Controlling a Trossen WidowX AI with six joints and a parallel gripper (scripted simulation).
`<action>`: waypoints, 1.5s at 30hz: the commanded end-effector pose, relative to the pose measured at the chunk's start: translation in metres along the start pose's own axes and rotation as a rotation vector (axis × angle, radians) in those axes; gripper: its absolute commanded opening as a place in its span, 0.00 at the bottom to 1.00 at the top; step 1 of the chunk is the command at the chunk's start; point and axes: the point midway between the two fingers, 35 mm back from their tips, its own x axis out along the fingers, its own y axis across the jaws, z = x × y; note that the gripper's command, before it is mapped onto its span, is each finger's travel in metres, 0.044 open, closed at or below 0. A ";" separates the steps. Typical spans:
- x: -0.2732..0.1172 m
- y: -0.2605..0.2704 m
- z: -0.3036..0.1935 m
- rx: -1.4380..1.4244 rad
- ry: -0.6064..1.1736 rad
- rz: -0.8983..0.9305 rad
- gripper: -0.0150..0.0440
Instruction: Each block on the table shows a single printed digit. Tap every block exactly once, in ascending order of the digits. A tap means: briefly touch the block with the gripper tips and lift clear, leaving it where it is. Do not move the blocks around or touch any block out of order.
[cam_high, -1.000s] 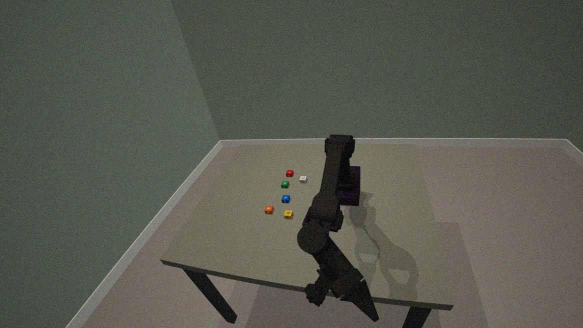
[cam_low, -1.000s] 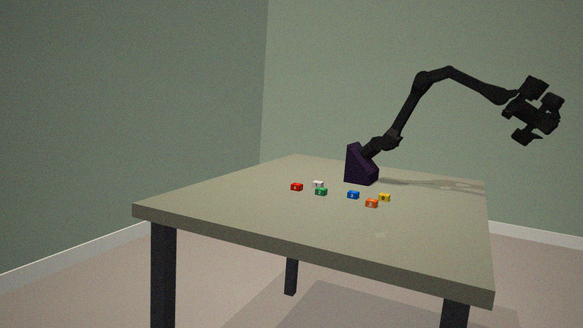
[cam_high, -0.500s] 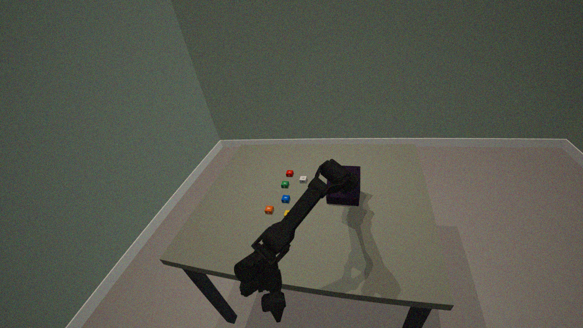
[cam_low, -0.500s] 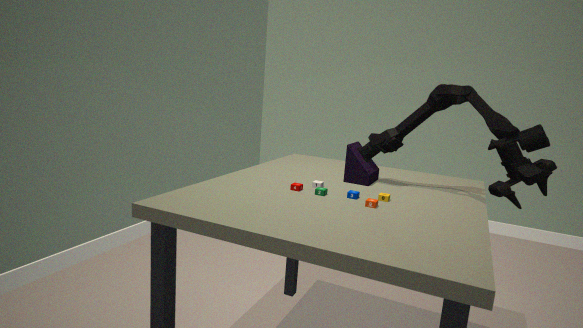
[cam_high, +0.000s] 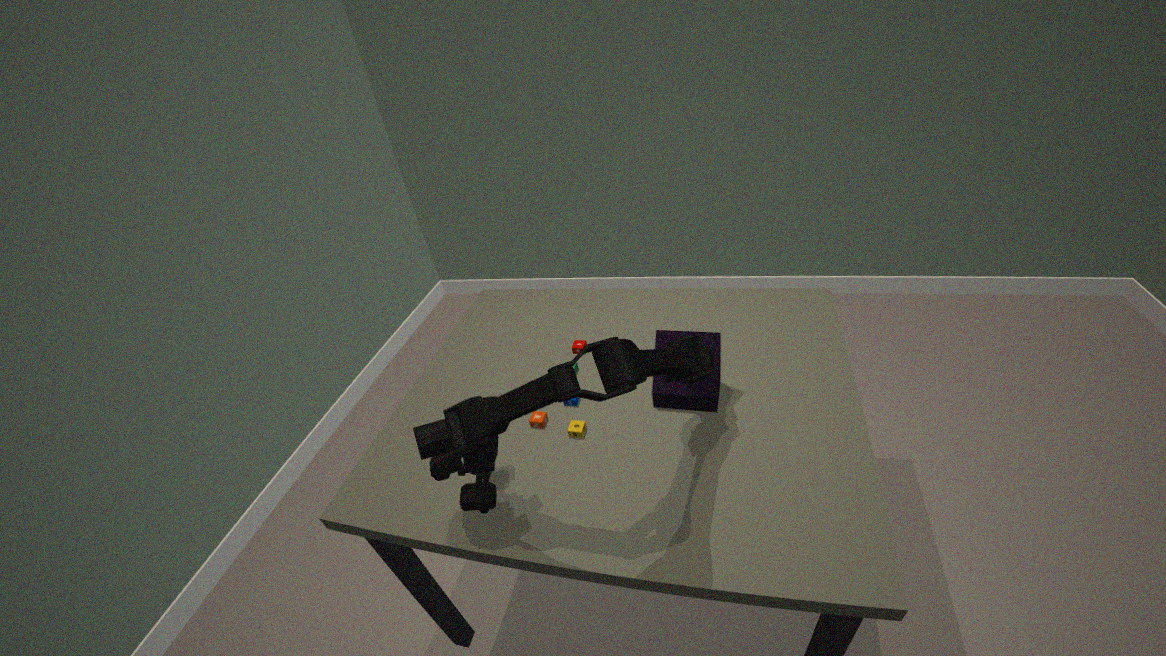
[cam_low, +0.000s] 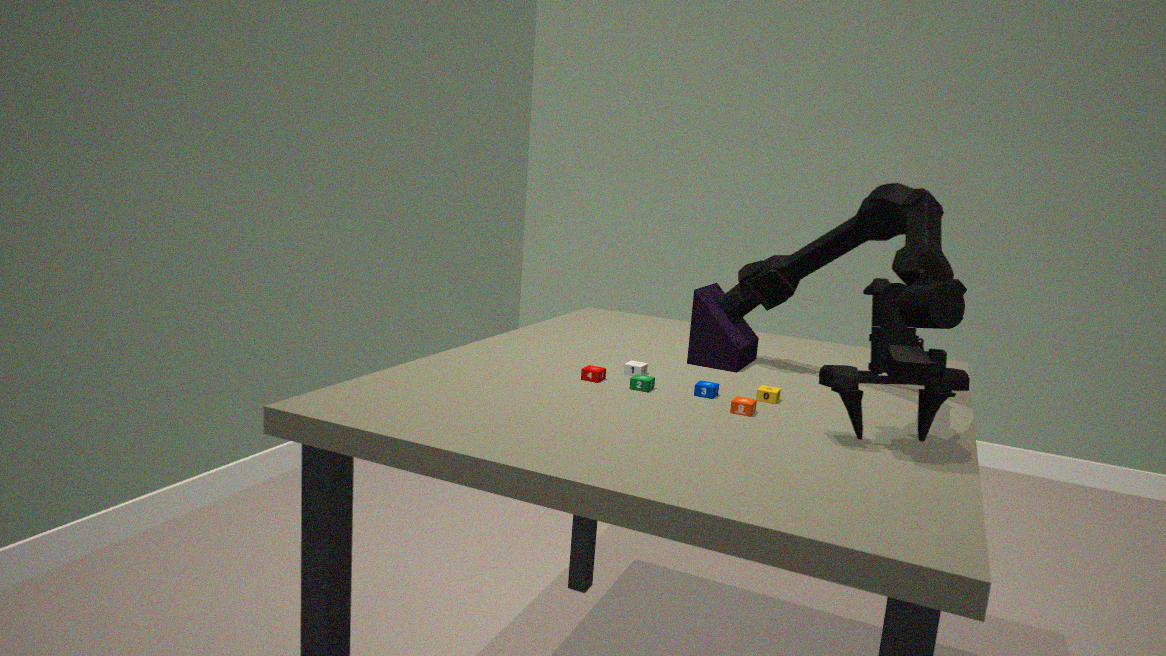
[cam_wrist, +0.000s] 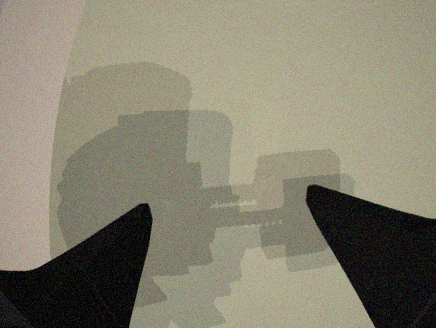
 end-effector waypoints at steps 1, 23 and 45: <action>-0.012 -0.072 0.005 0.032 0.014 -0.096 0.93; -0.172 -0.407 -0.185 0.347 0.182 -0.161 0.93; -0.184 -0.419 -0.214 0.371 0.173 -0.120 0.93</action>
